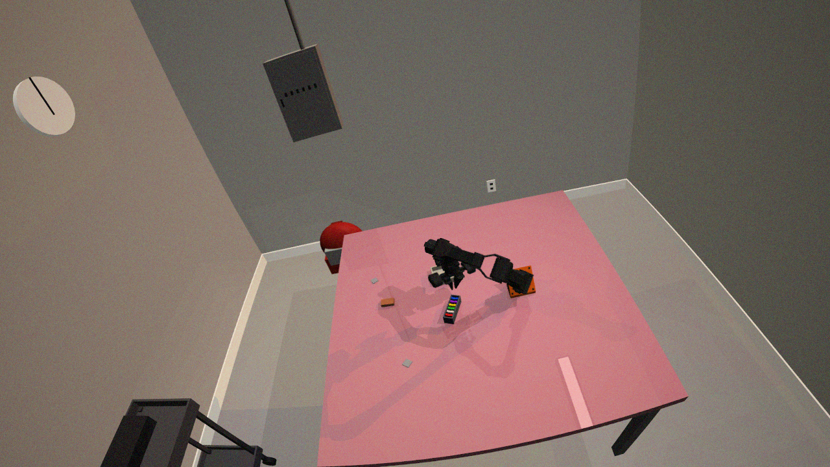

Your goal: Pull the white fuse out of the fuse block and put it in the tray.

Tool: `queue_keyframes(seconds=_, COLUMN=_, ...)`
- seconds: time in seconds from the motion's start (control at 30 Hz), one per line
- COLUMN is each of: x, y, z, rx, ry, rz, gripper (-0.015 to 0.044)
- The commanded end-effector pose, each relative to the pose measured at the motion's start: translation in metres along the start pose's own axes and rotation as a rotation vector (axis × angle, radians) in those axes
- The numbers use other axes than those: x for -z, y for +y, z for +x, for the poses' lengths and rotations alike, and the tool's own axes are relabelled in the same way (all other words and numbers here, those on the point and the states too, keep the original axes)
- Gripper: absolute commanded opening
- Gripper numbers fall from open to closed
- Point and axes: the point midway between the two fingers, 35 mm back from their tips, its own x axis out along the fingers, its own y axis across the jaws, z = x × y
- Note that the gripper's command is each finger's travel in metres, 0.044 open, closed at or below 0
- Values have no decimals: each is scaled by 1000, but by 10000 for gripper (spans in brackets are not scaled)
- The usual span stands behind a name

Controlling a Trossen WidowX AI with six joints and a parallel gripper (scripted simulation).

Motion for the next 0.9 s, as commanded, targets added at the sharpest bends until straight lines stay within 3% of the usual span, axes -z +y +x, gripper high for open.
queue_keyframes(seconds=0.0, x=43, y=48, z=18, rx=89, ry=-11, rz=-657, gripper=64)
queue_keyframes(seconds=0.1, x=58, y=60, z=23, rx=104, ry=-4, rz=-834, gripper=64)
queue_keyframes(seconds=0.87, x=59, y=57, z=31, rx=104, ry=-4, rz=-834, gripper=64)
